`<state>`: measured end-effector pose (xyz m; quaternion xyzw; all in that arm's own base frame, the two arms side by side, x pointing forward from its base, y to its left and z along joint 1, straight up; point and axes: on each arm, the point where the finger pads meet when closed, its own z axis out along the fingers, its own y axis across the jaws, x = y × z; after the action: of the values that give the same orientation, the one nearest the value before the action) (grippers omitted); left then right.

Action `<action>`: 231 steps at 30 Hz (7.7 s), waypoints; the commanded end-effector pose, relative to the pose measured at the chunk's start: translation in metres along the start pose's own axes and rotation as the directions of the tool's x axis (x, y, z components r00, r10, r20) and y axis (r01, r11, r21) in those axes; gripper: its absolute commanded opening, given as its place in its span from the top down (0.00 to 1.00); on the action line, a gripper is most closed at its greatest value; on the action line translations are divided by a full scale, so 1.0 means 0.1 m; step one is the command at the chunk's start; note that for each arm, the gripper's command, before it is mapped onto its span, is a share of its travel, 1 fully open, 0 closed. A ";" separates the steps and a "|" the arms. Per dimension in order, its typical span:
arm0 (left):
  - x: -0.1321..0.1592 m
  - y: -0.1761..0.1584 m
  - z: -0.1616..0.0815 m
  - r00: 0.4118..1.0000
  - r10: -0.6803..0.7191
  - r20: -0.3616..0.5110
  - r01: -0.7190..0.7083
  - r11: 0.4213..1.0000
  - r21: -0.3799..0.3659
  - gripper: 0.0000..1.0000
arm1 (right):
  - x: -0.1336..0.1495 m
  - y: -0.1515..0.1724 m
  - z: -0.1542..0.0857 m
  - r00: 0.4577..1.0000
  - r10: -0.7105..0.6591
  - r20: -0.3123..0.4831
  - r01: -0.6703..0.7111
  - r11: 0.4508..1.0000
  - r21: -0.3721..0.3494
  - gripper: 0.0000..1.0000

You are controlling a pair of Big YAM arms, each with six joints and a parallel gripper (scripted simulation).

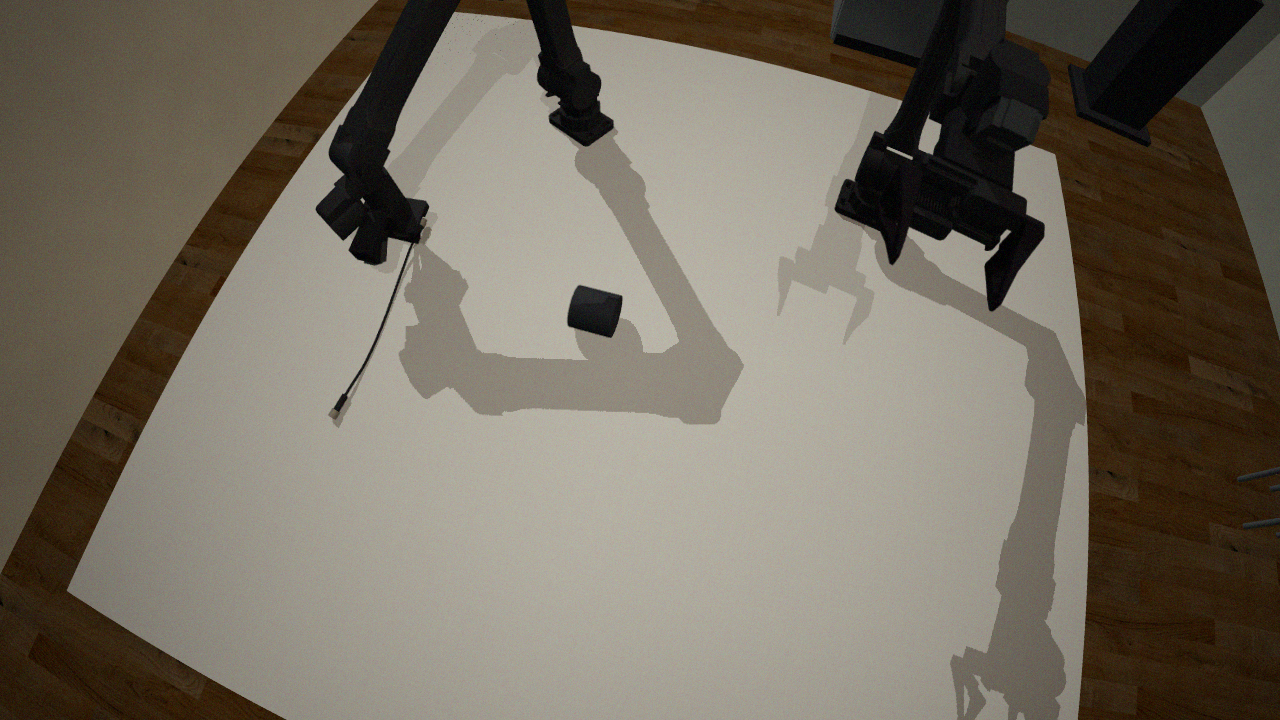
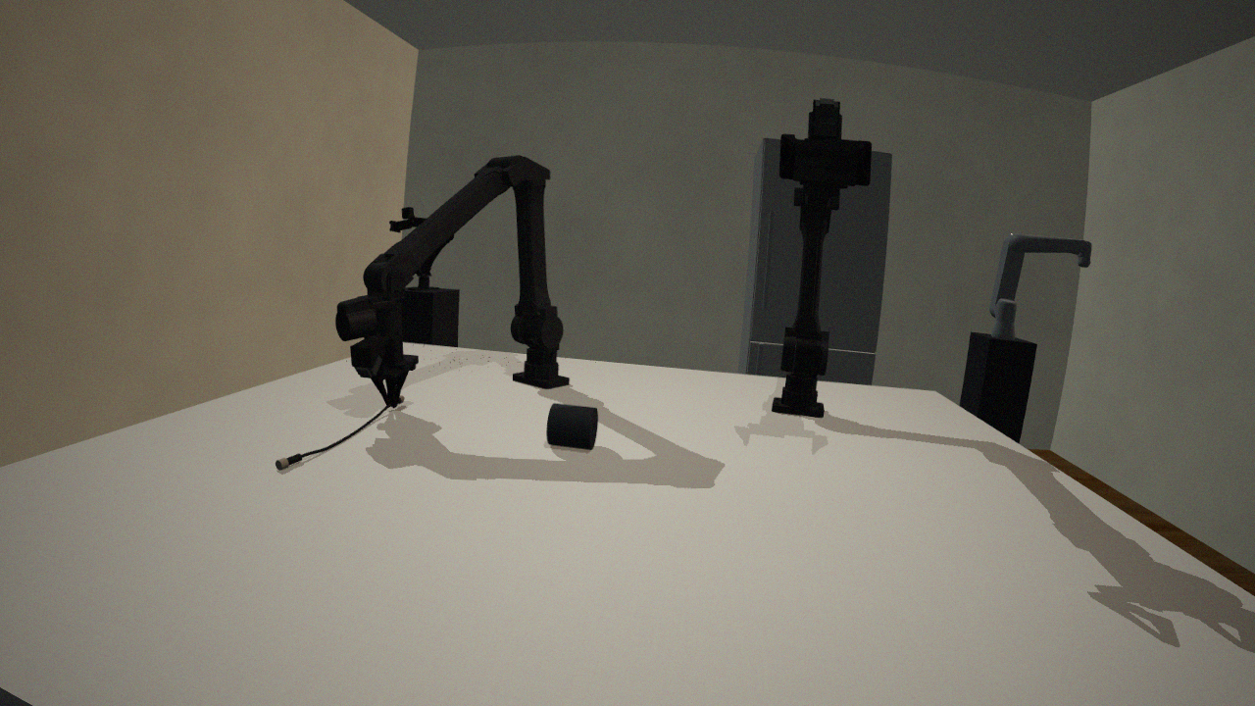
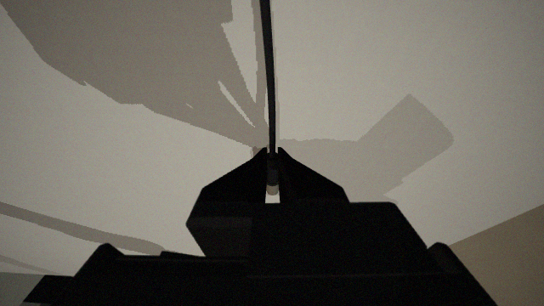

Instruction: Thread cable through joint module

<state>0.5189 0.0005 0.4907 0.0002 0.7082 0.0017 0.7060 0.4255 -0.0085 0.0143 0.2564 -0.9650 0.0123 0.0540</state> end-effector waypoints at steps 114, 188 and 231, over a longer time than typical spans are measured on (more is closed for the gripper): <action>-0.30 0.04 0.02 0.999 0.010 0.049 -0.009 1.000 -0.008 0.04 | -0.80 1.80 -0.44 0.381 0.925 -0.001 -0.916 0.378 -0.132 1.00; -0.30 0.04 0.02 0.999 0.010 0.049 -0.009 1.000 -0.008 0.04 | -1.00 3.00 -0.48 -0.028 0.993 -0.115 -0.984 -0.047 -0.169 1.00; -0.30 0.04 0.02 0.999 0.010 0.049 -0.009 1.000 -0.008 0.04 | -1.02 3.18 -0.49 -0.037 0.993 -0.110 -0.984 -0.055 -0.169 1.00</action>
<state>0.5189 0.0005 0.4907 0.0002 0.7082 0.0017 0.7060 0.3424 0.2966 0.0371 -0.5207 -0.8523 -0.0275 0.0424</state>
